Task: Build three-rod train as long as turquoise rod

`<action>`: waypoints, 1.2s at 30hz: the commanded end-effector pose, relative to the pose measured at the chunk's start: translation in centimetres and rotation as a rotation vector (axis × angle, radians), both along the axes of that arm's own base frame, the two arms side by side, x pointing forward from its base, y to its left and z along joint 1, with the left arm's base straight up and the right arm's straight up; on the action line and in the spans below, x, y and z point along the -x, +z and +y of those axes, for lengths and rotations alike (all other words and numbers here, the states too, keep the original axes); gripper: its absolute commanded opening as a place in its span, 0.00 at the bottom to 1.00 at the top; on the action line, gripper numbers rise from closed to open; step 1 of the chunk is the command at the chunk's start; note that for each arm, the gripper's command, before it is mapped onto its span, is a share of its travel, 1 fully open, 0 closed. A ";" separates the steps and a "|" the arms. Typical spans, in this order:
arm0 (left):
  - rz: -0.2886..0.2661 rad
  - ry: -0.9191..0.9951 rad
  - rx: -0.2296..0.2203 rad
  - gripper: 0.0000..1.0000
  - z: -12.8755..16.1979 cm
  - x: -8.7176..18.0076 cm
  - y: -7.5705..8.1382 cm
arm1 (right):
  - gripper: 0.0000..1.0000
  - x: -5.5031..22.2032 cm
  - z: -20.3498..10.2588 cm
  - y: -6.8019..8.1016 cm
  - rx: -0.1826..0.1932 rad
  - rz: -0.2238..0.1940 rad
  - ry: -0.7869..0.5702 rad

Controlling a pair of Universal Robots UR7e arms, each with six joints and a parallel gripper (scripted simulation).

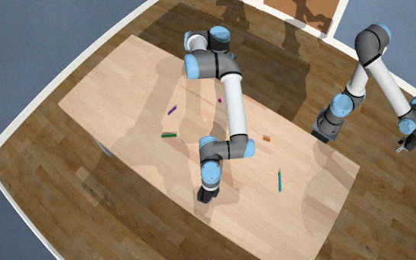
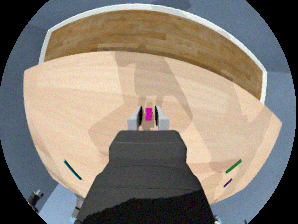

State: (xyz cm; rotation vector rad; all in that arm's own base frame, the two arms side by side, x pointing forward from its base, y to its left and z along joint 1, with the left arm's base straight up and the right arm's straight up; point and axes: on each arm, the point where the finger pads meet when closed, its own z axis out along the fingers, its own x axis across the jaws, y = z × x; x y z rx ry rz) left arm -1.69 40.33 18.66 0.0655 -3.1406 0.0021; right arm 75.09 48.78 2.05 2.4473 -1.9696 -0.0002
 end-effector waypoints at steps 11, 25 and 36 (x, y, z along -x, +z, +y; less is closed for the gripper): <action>0.000 0.000 -0.001 1.00 0.0 0.0 0.0 | 0.24 0.0 0.0 0.2 -0.002 -0.002 0.000; 0.000 0.000 -0.001 1.00 0.0 0.0 0.0 | 0.24 0.0 0.0 0.2 -0.002 -0.002 0.000; 0.000 0.000 -0.001 1.00 0.0 0.0 0.0 | 0.24 0.0 0.0 0.2 -0.002 -0.002 0.000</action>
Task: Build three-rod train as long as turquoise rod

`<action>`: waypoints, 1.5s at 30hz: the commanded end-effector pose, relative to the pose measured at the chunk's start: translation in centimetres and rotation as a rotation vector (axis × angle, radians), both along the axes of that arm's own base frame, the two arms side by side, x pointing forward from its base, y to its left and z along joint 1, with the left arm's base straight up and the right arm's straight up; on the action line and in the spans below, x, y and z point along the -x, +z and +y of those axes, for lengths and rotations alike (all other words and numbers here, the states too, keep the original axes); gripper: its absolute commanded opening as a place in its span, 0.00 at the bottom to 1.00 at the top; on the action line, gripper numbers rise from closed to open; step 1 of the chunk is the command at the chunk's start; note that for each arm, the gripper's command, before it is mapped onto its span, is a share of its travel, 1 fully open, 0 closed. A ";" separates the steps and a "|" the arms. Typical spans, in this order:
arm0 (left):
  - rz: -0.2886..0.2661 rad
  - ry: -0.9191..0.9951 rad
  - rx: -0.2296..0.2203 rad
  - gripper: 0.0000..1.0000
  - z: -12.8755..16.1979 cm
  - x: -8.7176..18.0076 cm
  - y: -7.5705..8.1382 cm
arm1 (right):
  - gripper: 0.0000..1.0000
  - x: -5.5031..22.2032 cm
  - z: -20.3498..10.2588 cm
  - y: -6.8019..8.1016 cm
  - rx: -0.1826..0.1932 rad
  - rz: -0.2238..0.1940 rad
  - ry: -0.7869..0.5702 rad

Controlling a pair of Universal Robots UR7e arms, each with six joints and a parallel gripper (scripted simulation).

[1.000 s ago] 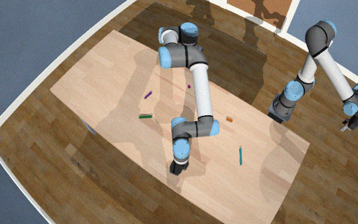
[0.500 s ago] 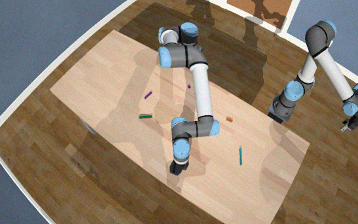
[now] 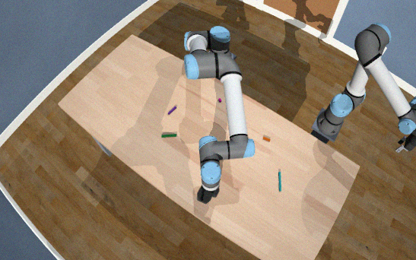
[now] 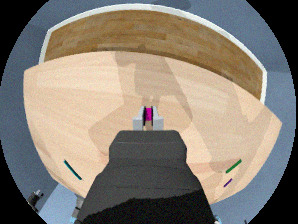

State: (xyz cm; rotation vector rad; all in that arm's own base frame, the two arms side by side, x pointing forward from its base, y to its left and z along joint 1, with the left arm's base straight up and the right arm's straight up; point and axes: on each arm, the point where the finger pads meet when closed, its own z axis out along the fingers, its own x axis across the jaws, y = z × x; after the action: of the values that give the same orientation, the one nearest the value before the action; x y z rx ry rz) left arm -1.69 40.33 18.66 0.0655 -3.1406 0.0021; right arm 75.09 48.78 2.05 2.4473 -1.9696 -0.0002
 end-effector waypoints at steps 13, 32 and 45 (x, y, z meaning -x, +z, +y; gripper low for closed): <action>0.000 0.000 -0.001 1.00 0.0 0.0 0.0 | 0.24 0.0 0.0 5.6 -0.002 -0.002 0.000; 0.000 0.000 -0.001 1.00 0.0 0.0 0.0 | 0.24 0.0 0.0 10.2 -0.002 -0.002 0.000; 0.000 0.000 -0.001 1.00 0.0 0.0 0.0 | 0.24 0.1 0.0 10.3 -0.002 -0.002 0.003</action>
State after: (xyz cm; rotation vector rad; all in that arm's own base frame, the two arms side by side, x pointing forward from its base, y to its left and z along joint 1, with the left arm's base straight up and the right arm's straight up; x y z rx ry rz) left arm -1.69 40.33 18.66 0.0655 -3.1406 0.0021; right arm 75.04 48.79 12.10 2.4484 -1.9681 -0.0002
